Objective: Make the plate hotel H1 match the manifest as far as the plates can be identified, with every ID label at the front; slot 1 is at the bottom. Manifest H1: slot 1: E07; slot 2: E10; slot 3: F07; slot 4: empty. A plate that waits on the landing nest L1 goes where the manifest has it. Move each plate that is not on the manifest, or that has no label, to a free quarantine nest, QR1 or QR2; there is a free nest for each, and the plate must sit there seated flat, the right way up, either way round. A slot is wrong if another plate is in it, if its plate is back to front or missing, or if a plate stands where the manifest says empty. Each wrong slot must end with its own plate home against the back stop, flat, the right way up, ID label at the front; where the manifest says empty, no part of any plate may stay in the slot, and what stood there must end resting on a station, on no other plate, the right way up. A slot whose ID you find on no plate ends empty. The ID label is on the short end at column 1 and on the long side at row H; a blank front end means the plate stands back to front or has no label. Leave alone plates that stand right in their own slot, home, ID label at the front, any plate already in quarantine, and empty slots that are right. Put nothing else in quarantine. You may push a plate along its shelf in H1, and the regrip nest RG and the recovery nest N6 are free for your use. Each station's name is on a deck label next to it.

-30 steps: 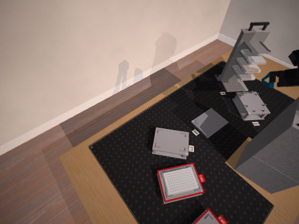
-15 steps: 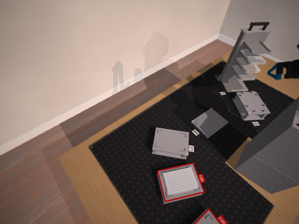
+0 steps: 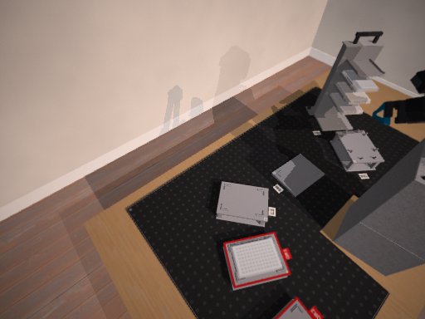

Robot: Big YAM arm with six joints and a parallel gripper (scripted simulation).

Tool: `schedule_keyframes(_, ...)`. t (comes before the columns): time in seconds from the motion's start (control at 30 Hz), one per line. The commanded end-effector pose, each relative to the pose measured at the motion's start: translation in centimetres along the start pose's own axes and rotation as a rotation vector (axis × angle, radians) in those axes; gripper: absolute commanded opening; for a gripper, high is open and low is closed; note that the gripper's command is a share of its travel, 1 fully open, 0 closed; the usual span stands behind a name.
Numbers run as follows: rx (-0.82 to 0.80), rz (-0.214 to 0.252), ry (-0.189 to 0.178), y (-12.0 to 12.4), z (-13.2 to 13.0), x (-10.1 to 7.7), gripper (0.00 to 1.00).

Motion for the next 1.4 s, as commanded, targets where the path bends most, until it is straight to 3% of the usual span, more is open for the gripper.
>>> schedule_keyframes(0.0, -0.008, -0.029, 0.013, 0.1, -0.7, 0.7, 1.00)
schedule_keyframes(1.37, -0.005, -0.031, 0.000, -3.9, 0.5, 4.0, 1.00)
Point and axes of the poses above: the point where the finger pads meet when closed, its own x axis out along the fingers, its own z axis across the jaws, y = z × x, the point moved 7 cm from there along -x, back along the fingers, and after that the axes turned 9 degrees about x, right-handed, at the moved point
